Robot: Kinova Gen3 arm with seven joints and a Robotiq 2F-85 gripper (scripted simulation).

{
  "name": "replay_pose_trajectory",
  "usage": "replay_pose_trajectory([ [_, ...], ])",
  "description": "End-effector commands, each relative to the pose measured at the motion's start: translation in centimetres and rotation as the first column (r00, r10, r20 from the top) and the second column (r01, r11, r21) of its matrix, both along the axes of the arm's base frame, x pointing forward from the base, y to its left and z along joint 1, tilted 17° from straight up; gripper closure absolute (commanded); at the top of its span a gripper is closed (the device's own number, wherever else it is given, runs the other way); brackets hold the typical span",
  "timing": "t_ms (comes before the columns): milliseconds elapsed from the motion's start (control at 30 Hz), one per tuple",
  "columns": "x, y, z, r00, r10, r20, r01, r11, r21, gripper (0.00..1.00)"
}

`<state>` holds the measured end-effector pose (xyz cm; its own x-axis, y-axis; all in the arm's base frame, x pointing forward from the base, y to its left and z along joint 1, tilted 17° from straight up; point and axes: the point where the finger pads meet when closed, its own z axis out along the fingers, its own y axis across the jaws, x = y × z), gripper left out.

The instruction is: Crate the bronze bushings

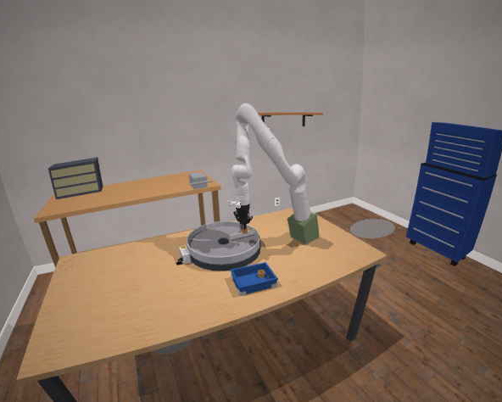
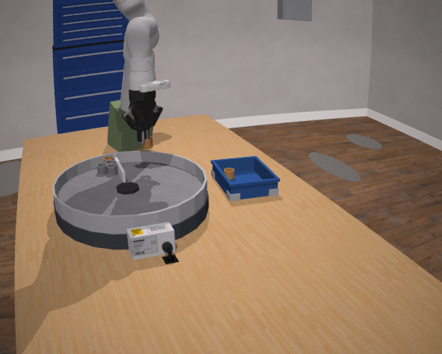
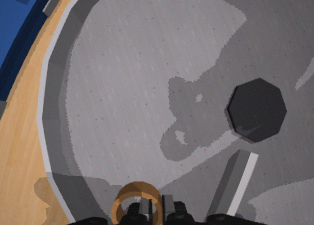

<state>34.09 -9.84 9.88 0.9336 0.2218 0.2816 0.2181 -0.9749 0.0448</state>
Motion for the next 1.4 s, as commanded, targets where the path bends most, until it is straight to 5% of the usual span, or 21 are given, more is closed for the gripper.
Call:
replay_pose_trajectory([
  [0,0.2,0.5,0.0,1.0,0.015,0.0,-0.015,1.0,-0.001,1.0],
  [167,0.2,0.5,0.0,1.0,0.015,0.0,-0.015,1.0,-0.001,1.0],
  [333,3.1,4.7,1.0,1.0,0.012,0.001,-0.012,1.0,-0.002,1.0],
  [733,3.1,4.7,1.0,1.0,0.012,0.001,-0.012,1.0,-0.002,1.0],
  [900,6.1,8.8,2.0,1.0,0.009,0.001,-0.009,1.0,-0.003,1.0],
  [1300,6.1,8.8,2.0,1.0,0.009,0.001,-0.009,1.0,-0.003,1.0],
  [1367,7.3,10.4,2.4,1.0,0.006,0.002,-0.006,1.0,-0.004,1.0],
])
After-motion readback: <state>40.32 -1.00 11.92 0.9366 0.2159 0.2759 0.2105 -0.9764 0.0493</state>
